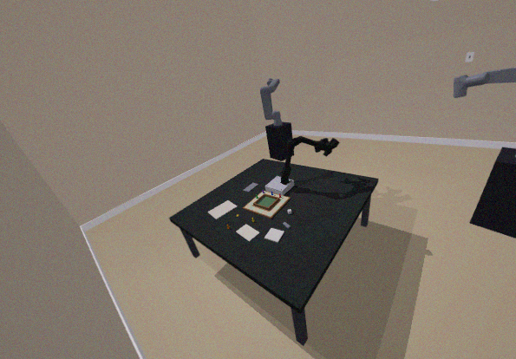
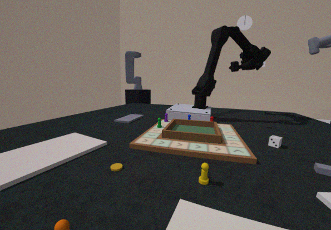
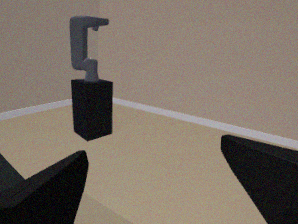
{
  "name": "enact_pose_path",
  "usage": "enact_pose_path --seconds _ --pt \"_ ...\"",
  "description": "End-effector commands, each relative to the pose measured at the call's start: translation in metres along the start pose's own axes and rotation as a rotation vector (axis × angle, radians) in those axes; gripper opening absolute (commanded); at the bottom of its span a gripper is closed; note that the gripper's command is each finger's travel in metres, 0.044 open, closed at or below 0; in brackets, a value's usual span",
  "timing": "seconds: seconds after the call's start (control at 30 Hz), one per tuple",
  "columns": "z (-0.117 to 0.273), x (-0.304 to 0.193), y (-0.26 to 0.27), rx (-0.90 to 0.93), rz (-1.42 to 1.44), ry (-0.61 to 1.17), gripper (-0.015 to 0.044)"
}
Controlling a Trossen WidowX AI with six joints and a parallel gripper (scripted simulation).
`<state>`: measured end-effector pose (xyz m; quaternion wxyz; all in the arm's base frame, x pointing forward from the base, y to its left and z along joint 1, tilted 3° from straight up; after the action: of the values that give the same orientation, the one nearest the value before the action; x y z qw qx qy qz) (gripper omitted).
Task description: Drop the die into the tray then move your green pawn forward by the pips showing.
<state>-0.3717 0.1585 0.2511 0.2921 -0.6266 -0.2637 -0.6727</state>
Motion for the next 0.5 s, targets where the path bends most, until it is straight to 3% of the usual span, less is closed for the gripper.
enact_pose_path --seconds 0.0,0.13,0.47 --pt "0.002 -0.001 -0.001 -0.009 -0.011 0.004 0.0374" --pt "0.046 -0.017 -0.021 -0.196 -0.229 0.062 0.0275" --pt "0.173 -0.056 -0.04 -0.726 -0.839 0.082 0.0275"
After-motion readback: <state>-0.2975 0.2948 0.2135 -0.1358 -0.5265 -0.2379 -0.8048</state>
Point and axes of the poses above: the point midway between the two fingers, 35 mm back from their tips, its own z axis back along the fingers, its own y axis across the jaws, x = y × z, the point moved 4 cm from there along z, back along the fingers, and after that the axes turned 10 degrees about -z, right-handed, at the moved point
